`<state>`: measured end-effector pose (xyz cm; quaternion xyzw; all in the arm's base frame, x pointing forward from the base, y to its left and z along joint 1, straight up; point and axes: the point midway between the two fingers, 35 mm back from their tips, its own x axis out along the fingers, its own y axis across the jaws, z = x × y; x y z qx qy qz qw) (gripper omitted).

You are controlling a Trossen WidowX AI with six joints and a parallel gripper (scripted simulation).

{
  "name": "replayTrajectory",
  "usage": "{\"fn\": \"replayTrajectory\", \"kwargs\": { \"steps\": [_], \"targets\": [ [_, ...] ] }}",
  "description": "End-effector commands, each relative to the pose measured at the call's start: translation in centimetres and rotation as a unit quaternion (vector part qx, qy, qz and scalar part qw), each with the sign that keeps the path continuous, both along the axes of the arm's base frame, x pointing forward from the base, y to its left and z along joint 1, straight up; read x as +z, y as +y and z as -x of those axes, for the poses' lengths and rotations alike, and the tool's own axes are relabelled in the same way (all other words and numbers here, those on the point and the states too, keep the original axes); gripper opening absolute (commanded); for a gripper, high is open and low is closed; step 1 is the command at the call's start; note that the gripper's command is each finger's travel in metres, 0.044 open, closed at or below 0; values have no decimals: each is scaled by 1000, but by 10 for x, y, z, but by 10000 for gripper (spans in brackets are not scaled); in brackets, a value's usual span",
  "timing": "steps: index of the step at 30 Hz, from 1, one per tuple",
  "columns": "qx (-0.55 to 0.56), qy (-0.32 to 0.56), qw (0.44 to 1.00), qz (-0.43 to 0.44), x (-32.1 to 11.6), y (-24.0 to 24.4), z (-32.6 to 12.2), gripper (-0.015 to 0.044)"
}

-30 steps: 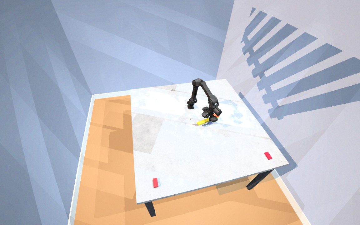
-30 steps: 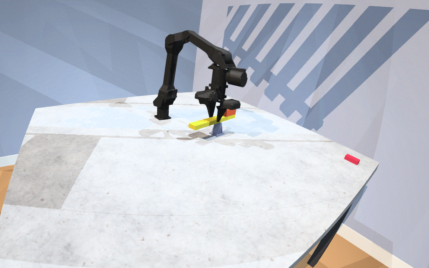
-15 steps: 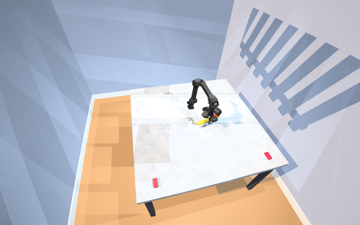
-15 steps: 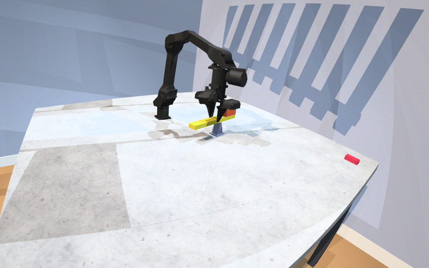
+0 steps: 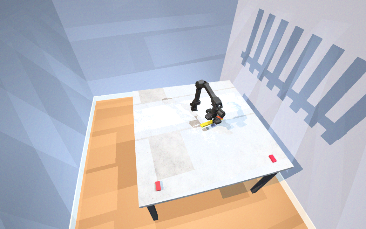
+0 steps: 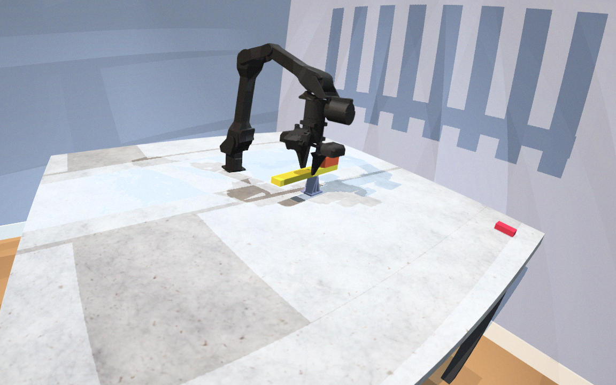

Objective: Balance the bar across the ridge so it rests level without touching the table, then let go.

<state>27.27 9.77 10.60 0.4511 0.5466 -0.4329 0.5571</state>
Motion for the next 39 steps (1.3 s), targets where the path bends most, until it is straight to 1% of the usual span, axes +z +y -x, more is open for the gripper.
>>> {"fn": "replayTrajectory", "kwargs": {
  "steps": [1,20,26,27,39],
  "targets": [
    [0,0,1000,0,0,0,0,0],
    [0,0,1000,0,0,0,0,0],
    [0,0,1000,0,0,0,0,157],
    [0,0,1000,0,0,0,0,167],
    [0,0,1000,0,0,0,0,167]
  ]
}}
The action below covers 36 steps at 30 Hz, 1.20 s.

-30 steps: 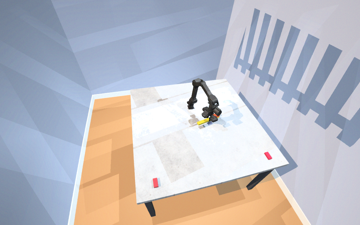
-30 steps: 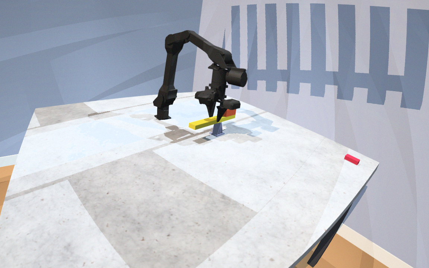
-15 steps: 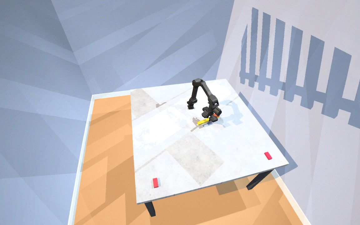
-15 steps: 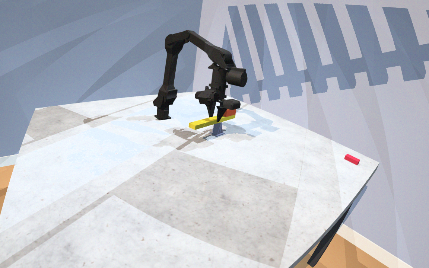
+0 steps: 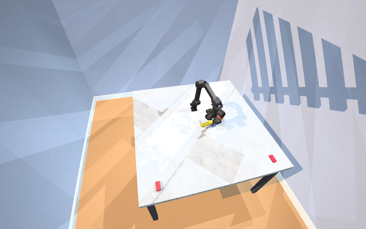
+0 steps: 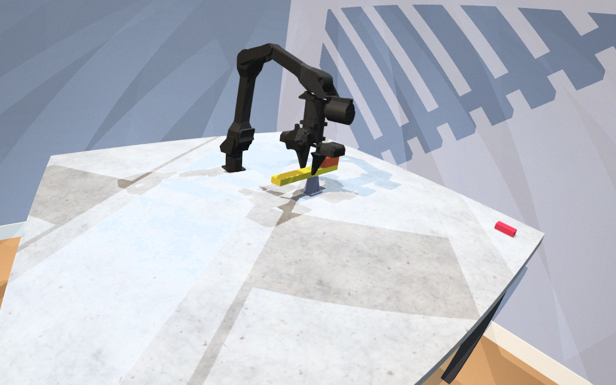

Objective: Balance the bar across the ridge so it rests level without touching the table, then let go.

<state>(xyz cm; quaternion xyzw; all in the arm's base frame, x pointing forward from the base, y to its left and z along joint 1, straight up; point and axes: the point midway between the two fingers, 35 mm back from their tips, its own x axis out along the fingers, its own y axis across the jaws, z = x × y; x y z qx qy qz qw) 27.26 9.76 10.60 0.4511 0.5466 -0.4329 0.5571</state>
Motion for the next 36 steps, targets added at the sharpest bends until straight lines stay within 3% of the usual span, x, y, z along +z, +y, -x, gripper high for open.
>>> {"fn": "replayTrajectory", "kwargs": {
  "steps": [1,36],
  "targets": [
    [0,0,1000,0,0,0,0,167],
    [0,0,1000,0,0,0,0,185]
  ]
}}
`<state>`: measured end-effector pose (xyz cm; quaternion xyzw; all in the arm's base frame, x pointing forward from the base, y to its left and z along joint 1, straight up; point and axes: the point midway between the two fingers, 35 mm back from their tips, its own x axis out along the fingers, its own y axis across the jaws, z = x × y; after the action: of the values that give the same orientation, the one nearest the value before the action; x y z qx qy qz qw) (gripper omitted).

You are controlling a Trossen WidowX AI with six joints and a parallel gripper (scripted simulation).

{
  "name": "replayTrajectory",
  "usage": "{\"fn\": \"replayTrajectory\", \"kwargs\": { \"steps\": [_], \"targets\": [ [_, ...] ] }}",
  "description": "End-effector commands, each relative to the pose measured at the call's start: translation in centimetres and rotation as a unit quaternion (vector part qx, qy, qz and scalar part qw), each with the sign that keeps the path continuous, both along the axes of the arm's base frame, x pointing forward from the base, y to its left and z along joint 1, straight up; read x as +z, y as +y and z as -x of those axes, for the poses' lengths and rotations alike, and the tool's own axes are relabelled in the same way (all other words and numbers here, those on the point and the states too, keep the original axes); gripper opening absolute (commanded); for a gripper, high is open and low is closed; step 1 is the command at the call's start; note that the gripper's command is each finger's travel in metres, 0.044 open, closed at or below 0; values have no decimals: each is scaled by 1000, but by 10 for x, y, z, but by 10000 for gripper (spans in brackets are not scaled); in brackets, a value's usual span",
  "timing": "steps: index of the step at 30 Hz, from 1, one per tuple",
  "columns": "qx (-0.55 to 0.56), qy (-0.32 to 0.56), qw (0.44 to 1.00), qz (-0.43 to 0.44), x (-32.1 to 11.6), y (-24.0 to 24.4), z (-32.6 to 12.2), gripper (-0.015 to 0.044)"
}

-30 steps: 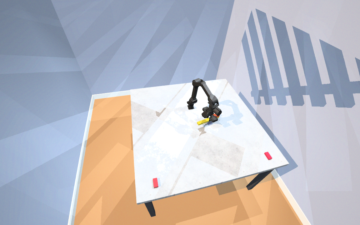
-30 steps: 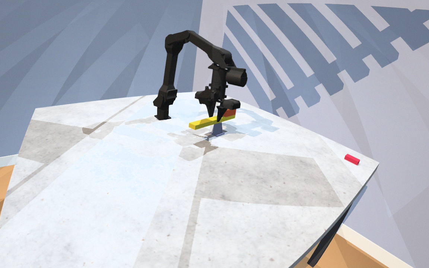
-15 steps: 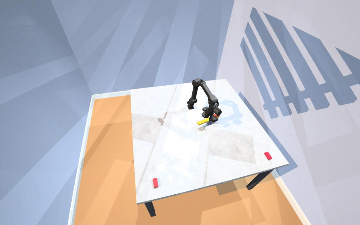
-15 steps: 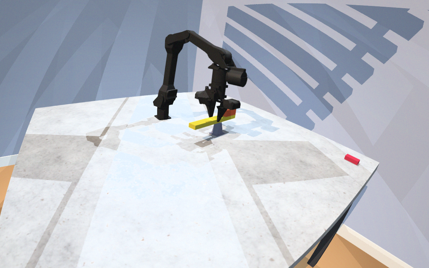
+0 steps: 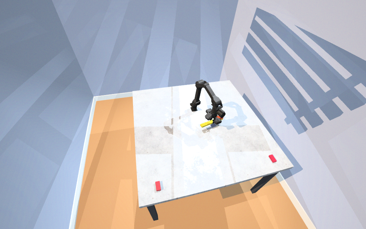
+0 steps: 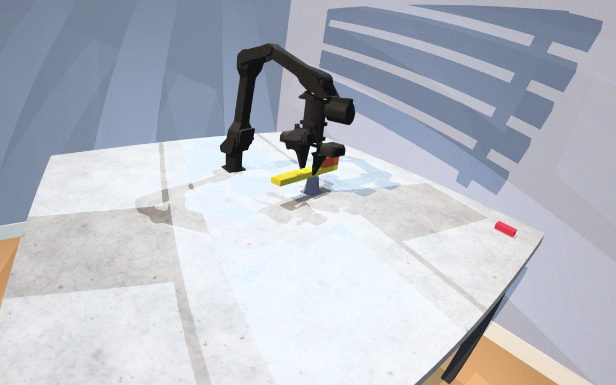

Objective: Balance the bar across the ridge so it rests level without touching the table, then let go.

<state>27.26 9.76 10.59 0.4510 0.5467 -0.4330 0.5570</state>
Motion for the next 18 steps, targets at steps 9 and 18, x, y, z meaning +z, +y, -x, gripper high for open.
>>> {"fn": "replayTrajectory", "kwargs": {
  "steps": [9,18],
  "targets": [
    [0,0,1000,0,0,0,0,238],
    [0,0,1000,0,0,0,0,440]
  ]
}}
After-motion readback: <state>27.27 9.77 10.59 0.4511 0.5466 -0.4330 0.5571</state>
